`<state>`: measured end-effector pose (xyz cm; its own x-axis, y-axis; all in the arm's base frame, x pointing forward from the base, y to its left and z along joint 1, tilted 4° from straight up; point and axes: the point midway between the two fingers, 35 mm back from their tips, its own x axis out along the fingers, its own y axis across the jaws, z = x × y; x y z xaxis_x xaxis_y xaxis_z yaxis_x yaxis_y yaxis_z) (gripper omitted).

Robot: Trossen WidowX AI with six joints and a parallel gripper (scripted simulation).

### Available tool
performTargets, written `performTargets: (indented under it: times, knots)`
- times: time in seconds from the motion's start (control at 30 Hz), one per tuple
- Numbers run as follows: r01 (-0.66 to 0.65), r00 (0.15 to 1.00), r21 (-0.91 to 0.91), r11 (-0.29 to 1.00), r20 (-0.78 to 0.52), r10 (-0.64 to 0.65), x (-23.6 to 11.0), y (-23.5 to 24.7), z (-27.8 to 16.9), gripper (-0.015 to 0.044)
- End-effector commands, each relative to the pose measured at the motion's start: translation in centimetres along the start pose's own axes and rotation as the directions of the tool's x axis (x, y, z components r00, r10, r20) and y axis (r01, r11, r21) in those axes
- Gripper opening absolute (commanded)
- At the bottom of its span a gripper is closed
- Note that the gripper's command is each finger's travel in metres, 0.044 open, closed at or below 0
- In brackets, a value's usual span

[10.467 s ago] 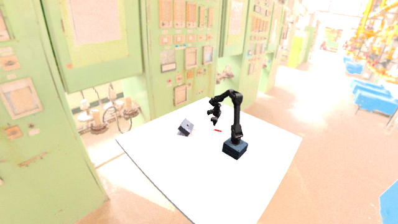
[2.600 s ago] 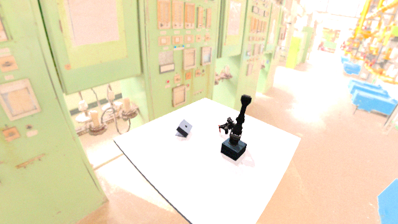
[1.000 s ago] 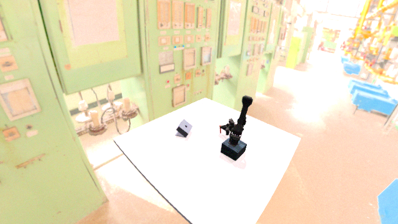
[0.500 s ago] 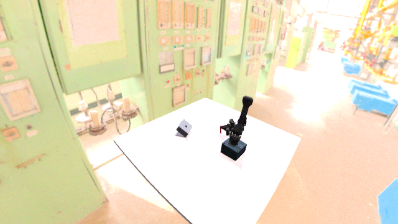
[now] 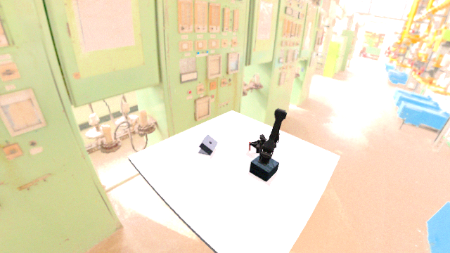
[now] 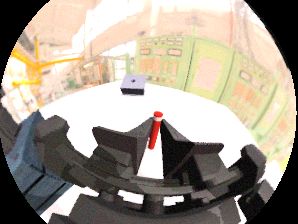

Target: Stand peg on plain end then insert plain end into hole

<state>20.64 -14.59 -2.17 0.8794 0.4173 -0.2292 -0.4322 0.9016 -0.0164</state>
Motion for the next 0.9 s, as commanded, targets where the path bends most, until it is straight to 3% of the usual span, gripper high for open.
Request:
performTargets:
  times: [0.0, 0.87]
  knots:
    - [0.000, 1.000, 0.000, 1.000, -0.001, 0.000, -0.10, 0.02, -0.17, 0.0049]
    - [0.009, 1.000, 0.003, 1.000, 0.021, -0.009, -0.62, 0.09, -0.35, 0.0049]
